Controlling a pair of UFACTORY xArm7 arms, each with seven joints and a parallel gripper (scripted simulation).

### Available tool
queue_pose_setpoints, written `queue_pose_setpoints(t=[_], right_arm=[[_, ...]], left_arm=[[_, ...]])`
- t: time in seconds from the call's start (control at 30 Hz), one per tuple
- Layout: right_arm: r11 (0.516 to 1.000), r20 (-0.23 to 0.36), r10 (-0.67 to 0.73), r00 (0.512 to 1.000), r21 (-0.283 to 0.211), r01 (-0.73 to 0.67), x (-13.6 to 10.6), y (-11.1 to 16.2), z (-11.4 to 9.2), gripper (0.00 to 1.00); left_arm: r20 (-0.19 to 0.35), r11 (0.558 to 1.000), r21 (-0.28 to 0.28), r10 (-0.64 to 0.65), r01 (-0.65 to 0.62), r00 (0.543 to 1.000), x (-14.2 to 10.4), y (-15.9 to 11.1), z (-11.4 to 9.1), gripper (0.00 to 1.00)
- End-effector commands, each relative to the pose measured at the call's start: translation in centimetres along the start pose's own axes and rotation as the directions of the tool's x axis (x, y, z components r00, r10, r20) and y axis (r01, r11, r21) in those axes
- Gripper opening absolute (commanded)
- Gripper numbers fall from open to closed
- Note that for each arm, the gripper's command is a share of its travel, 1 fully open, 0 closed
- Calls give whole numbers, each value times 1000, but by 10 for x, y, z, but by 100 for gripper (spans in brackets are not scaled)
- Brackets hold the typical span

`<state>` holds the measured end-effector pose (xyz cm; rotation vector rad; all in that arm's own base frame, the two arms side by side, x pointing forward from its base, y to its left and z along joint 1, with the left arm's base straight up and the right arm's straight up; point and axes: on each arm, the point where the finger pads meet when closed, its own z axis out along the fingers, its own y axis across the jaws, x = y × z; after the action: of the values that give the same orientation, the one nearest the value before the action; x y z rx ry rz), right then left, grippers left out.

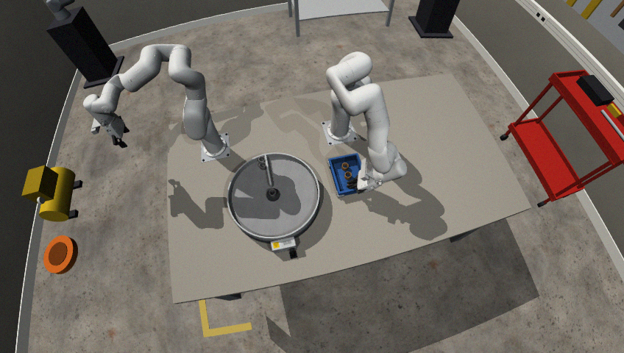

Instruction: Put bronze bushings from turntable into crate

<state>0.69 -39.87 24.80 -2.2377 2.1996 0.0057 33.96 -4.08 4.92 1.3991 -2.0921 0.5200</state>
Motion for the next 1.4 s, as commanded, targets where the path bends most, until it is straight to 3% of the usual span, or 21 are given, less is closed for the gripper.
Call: queue_pose_setpoints(t=[0.0,0.67,1.17,1.37], right_arm=[[1000,-5,0,1000,0,0,1,0,-2,100],[1000,-5,0,1000,0,0,1,0,-2,100],[1000,-5,0,1000,0,0,1,0,-2,100],[1000,-5,0,1000,0,0,1,0,-2,100]], left_arm=[[1,1000,2,2,-2,1000,0,-1,-1,13],[1,1000,2,2,-2,1000,4,-1,-5,13],[1,1000,2,2,-2,1000,44,-2,-53,13],[1,1000,2,2,-2,1000,52,-2,-63,13]])
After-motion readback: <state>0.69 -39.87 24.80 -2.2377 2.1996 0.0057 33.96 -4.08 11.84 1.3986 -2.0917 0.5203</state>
